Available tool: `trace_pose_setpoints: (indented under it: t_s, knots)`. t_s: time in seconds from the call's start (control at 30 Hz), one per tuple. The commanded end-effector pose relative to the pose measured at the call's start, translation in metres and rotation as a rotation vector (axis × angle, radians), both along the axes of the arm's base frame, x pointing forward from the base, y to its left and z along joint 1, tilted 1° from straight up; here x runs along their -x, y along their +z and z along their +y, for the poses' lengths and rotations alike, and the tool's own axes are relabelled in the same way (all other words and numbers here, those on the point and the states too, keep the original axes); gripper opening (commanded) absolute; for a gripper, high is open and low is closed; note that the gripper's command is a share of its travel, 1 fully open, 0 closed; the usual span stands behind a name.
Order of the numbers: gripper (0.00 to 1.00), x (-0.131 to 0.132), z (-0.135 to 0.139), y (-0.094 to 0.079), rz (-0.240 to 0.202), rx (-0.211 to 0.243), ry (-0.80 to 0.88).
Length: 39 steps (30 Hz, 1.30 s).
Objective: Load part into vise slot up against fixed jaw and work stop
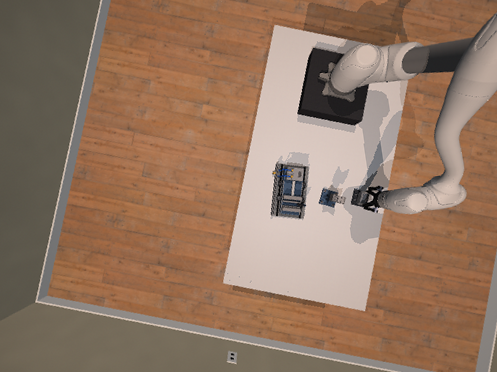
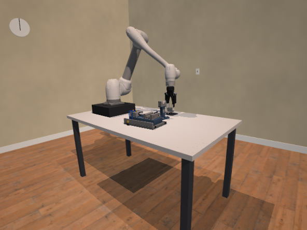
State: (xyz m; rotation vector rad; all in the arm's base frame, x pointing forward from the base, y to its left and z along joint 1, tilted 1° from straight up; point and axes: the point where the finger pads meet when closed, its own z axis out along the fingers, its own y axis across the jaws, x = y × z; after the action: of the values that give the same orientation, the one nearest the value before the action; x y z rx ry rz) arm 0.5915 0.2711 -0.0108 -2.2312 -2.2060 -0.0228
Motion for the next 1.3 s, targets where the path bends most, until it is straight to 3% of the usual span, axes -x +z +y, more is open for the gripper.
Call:
trace_pose_setpoints:
  t_s: [0.0,0.17,0.67,0.73,1.27]
  knots:
    - [0.0,0.0,0.0,0.006,0.0,0.0,0.0]
    - [0.0,0.0,0.0,0.014,0.0,0.0,0.0]
    - [0.0,0.0,-0.001,0.071,0.0,0.0,0.0]
    - [0.0,0.0,-0.001,0.071,0.0,0.0,0.0]
    - [0.0,0.001,-0.002,0.136,0.0,0.0,0.0]
